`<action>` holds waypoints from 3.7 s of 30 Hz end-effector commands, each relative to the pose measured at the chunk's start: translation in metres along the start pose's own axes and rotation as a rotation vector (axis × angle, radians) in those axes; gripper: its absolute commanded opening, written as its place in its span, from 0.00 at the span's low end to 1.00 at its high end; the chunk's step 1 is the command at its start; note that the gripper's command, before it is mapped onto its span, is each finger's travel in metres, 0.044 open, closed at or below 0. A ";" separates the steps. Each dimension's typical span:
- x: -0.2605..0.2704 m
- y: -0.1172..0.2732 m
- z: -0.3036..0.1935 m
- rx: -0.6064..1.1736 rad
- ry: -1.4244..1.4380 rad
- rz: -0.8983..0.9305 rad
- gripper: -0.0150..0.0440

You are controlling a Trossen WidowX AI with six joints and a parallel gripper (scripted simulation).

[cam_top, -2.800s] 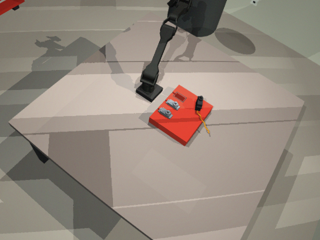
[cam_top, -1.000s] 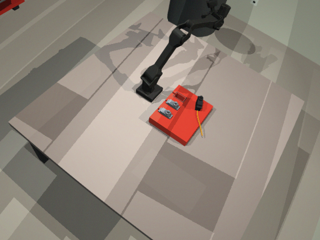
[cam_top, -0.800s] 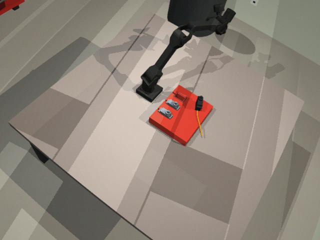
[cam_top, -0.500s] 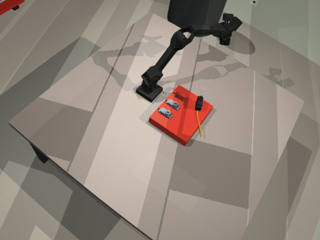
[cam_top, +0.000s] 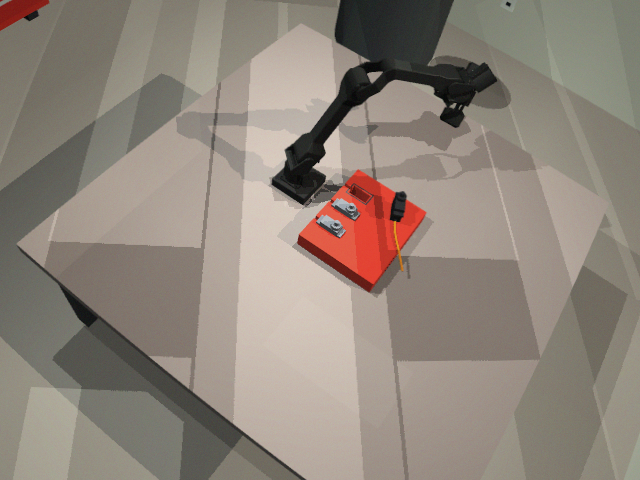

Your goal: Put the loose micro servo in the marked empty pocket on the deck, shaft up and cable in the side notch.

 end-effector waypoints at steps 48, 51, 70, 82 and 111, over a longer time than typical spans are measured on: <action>0.277 0.263 -0.050 0.604 -1.069 0.779 1.00; 0.286 0.256 -0.051 0.604 -1.069 0.779 1.00; 0.308 0.239 -0.052 0.604 -1.069 0.779 1.00; 0.309 0.239 -0.052 0.604 -1.069 0.779 0.56; 0.286 0.258 -0.043 0.604 -1.070 0.779 0.25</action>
Point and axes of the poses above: the point midway between the two fingers, 35 mm back from their tips, its own y axis back along the fingers, its own x axis across the jaws, z = x × y, the point moved 1 cm from there along y, back along the fingers, and after that the axes turned 6 degrees about -y, right-handed, at the moved point
